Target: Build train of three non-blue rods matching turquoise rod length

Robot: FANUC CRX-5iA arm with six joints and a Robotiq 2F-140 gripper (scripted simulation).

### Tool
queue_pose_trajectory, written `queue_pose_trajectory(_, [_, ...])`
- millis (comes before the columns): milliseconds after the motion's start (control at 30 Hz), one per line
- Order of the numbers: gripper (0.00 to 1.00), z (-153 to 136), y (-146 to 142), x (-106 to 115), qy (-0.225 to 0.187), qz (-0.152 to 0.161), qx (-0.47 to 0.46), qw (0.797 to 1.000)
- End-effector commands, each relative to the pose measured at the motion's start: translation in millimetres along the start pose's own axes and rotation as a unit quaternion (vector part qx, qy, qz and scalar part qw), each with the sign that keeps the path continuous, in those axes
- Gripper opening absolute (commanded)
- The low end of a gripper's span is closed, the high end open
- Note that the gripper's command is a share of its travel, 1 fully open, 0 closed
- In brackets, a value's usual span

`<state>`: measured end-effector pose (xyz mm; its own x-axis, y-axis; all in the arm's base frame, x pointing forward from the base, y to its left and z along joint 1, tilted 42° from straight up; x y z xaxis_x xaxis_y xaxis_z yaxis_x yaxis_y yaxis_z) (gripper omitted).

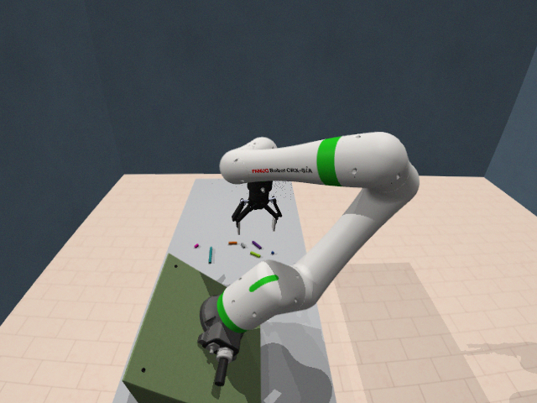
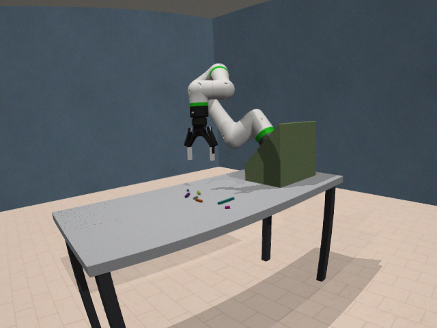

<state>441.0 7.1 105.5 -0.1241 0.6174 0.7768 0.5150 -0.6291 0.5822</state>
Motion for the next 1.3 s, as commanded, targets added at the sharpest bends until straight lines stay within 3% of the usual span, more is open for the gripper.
queue_pose_trajectory(0, [1.00, -9, 12, -19, -0.005, -0.006, -0.022, 1.000])
queue_pose_trajectory(67, [1.00, -26, 22, -42, -0.016, -0.011, -0.050, 0.999])
queue_pose_trajectory(367, [1.00, -67, 38, -88, -0.038, -0.019, -0.105, 0.994])
queue_pose_trajectory(1267, [1.00, -68, 38, -90, -0.039, -0.019, -0.107, 0.993])
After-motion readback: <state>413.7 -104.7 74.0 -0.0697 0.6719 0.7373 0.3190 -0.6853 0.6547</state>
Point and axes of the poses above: the point where the finger pads meet when closed, its own x axis back along the fingers, its own y axis across the jaws, z = x × y, the point moved 7 cm from there along x, back along the fingers, and after that the axes turned 14 degrees about x, right-handed, at the moved point
